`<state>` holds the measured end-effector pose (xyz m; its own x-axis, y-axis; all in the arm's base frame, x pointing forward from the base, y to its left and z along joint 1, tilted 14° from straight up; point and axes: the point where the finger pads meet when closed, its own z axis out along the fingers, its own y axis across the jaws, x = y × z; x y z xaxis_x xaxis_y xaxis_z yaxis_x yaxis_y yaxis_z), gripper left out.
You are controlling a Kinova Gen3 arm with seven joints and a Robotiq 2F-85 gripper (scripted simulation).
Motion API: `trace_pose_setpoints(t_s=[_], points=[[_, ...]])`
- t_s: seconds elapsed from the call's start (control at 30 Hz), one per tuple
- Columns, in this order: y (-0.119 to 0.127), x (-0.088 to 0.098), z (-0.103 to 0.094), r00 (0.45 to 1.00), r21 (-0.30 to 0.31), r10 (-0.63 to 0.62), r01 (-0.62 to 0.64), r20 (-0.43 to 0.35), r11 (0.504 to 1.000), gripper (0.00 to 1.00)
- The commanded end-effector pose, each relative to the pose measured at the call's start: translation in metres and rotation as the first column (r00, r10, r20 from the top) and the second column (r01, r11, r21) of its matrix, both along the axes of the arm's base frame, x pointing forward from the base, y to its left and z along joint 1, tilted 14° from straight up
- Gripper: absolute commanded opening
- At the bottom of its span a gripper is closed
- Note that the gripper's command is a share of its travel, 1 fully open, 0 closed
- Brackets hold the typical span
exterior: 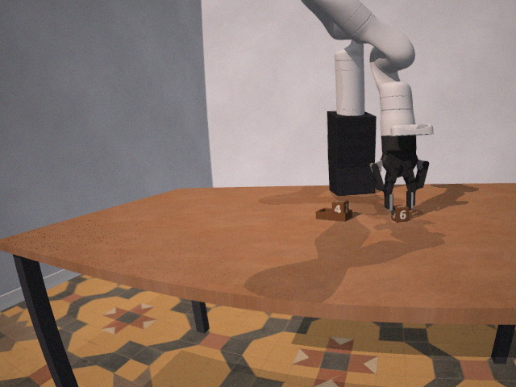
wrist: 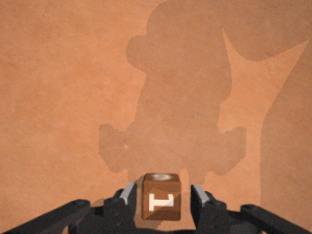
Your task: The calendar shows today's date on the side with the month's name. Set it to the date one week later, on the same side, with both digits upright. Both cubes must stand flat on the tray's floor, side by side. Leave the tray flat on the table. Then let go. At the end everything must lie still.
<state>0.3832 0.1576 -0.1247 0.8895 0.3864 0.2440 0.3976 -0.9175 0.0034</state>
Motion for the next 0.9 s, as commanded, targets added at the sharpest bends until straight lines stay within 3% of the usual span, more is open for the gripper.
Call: trace_pose_setpoints(t_s=[0.0, 0.87], points=[[0.0012, -0.0008, -0.0044, 1.0, 0.001, 0.0, 0.0, -0.004, 1.0, 0.46], [0.002, 0.0009, -0.012, 1.0, 0.001, 0.0, 0.0, -0.004, 1.0, 0.46]])
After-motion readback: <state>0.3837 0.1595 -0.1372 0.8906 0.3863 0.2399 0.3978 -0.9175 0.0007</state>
